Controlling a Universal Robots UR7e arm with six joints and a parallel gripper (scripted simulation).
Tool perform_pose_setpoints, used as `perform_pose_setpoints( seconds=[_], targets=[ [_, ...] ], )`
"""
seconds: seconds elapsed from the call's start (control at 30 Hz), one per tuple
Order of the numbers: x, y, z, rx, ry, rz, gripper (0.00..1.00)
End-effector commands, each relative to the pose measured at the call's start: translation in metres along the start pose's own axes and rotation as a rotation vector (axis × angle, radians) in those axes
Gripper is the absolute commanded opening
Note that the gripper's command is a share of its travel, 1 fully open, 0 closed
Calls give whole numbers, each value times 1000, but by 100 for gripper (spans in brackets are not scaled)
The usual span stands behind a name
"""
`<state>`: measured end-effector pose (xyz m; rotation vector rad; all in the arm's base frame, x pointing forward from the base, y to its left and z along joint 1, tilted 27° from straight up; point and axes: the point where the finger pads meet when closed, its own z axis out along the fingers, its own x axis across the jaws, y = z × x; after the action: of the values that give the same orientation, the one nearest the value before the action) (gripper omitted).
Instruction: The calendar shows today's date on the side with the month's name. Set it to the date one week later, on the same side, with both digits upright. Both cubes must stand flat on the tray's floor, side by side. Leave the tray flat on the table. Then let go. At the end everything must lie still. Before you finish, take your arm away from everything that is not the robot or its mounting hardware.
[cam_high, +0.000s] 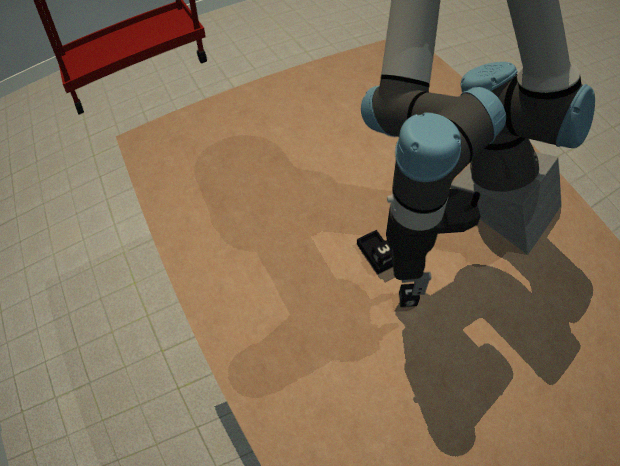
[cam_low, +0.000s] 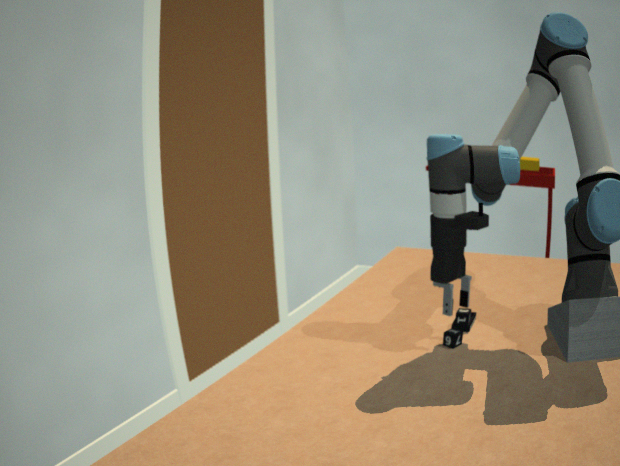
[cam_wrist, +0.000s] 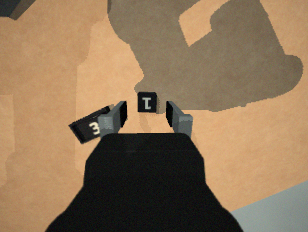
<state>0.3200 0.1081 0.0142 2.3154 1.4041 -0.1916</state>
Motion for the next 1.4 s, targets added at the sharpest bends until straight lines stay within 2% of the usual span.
perform_pose_setpoints(
  seconds=[0.0,0.67,0.93,0.97,1.37],
  targets=[
    [0,0,-1,-24,2,2,100],
    [0,0,-1,-26,2,2,100],
    [-1,0,-12,-26,2,0,100],
    [-1,0,-12,-26,2,0,90],
    [-1,0,-12,-26,2,0,90]
  ],
)
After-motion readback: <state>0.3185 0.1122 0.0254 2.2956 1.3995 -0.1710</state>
